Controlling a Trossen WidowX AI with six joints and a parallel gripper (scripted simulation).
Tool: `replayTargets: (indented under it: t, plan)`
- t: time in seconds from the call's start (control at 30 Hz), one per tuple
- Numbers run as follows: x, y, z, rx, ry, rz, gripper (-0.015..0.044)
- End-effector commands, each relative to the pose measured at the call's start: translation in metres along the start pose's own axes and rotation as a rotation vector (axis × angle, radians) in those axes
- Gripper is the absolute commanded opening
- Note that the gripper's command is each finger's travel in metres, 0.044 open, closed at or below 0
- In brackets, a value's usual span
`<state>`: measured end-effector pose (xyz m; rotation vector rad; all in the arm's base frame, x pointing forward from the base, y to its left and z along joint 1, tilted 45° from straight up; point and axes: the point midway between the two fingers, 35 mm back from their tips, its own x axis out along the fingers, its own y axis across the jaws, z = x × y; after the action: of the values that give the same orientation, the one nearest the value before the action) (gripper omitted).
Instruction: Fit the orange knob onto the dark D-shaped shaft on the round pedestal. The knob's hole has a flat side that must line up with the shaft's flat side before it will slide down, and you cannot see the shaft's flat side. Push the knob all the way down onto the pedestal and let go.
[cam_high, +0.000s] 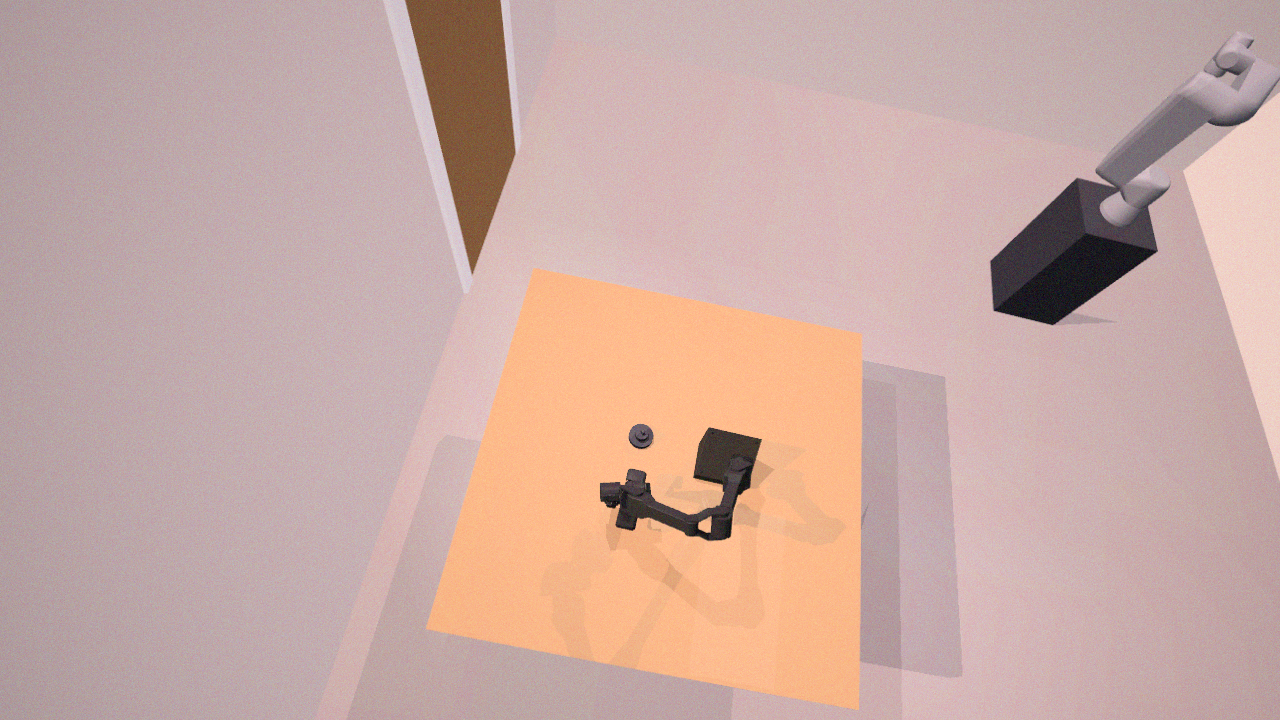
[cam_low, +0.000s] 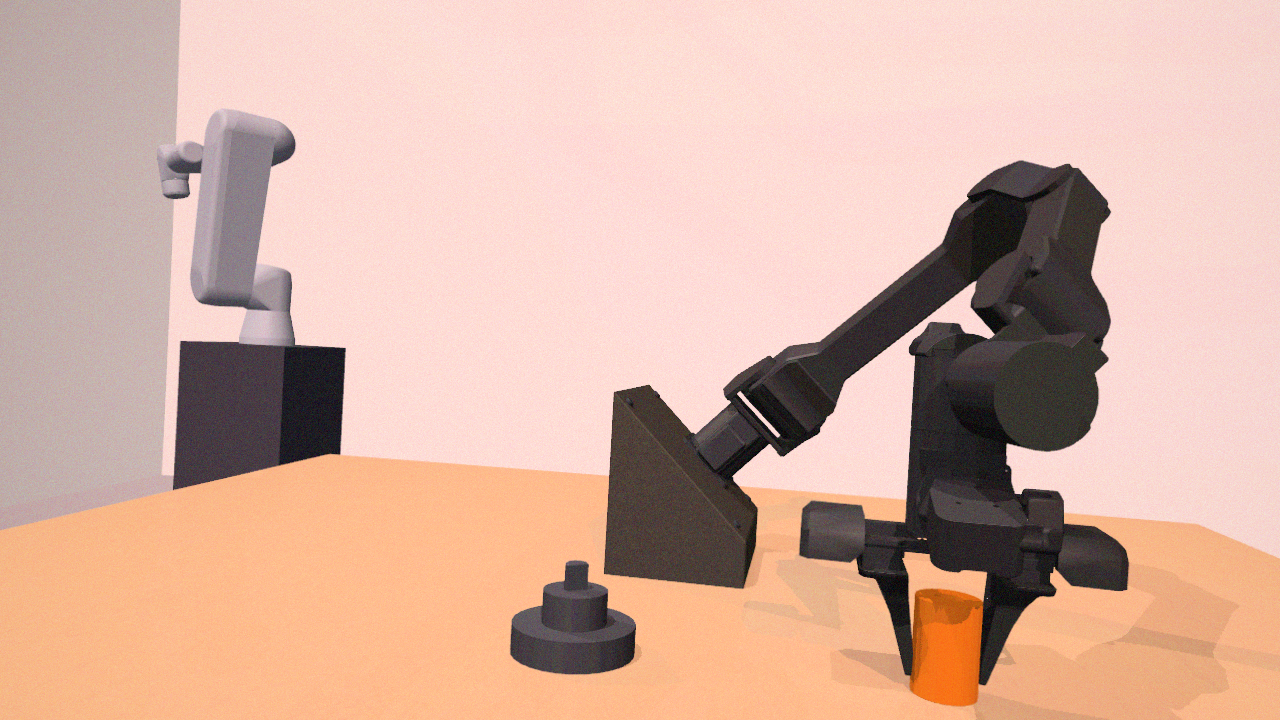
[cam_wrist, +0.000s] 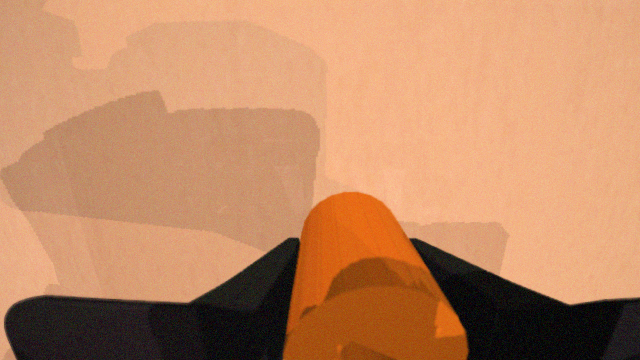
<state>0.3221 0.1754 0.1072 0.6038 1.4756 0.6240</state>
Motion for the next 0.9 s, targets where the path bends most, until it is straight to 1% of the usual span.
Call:
replayTargets:
  t: [0.0,0.3,0.63,0.87]
  plan:
    - [-0.014,-0.002,0.004,0.0,-0.003,-0.006,0.0006]
    - [-0.071,-0.008,0.008,0.0,-0.002,-0.016,0.0]
    - [-0.134,-0.009,-0.001,0.002,-0.001,-0.008,0.0]
    - [-0.138,-0.011,-0.001,0.005,-0.001,-0.008,0.0]
